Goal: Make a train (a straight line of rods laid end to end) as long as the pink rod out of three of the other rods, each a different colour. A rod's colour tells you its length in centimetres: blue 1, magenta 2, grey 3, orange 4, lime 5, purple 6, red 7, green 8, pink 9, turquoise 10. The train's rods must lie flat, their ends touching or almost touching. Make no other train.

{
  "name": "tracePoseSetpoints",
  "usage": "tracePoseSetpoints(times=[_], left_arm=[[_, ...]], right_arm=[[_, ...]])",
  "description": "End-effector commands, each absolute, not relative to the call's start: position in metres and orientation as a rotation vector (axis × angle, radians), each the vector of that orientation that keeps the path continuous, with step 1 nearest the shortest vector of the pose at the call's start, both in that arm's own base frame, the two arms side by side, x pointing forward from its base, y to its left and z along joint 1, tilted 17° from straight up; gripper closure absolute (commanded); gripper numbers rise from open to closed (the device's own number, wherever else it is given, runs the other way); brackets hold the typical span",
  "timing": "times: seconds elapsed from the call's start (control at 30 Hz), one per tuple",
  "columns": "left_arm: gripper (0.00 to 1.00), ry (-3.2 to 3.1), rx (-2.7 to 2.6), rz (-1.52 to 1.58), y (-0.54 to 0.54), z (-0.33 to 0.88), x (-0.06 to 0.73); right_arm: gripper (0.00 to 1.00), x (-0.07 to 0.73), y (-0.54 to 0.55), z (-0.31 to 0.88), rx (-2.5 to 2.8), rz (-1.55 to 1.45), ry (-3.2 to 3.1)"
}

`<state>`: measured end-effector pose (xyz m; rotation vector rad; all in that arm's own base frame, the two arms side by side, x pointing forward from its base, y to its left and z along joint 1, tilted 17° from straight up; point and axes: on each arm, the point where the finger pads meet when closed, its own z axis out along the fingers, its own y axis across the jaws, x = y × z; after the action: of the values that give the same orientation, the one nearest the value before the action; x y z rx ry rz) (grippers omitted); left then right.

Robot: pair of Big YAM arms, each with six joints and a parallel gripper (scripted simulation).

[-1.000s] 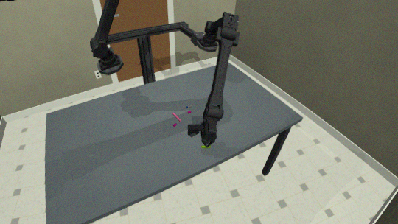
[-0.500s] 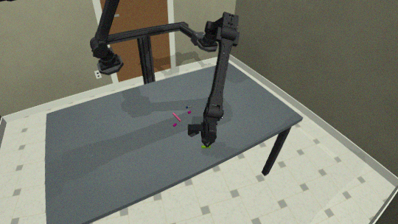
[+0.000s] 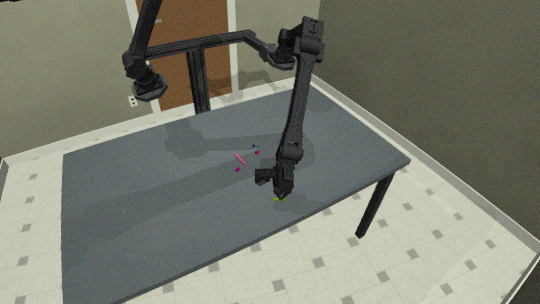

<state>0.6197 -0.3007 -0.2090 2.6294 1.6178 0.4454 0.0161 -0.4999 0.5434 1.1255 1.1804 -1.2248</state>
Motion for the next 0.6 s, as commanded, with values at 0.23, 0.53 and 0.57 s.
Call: tracePoseSetpoints(times=[0.23,0.53,0.57], left_arm=[[0.77,1.583,2.595,0.467,-0.3207,-0.1922,0.6260],[0.77,1.583,2.596,0.466,-0.3205,-0.1937,0.6260],[0.77,1.584,2.598,0.466,-0.3201,-0.1957,0.6260]], right_arm=[[0.00,0.0051,-0.4911,0.5667,1.103,-1.260,1.115],[0.00,0.0051,-0.4911,0.5667,1.103,-1.260,1.115],[0.00,0.0051,-0.4911,0.5667,1.103,-1.260,1.115]])
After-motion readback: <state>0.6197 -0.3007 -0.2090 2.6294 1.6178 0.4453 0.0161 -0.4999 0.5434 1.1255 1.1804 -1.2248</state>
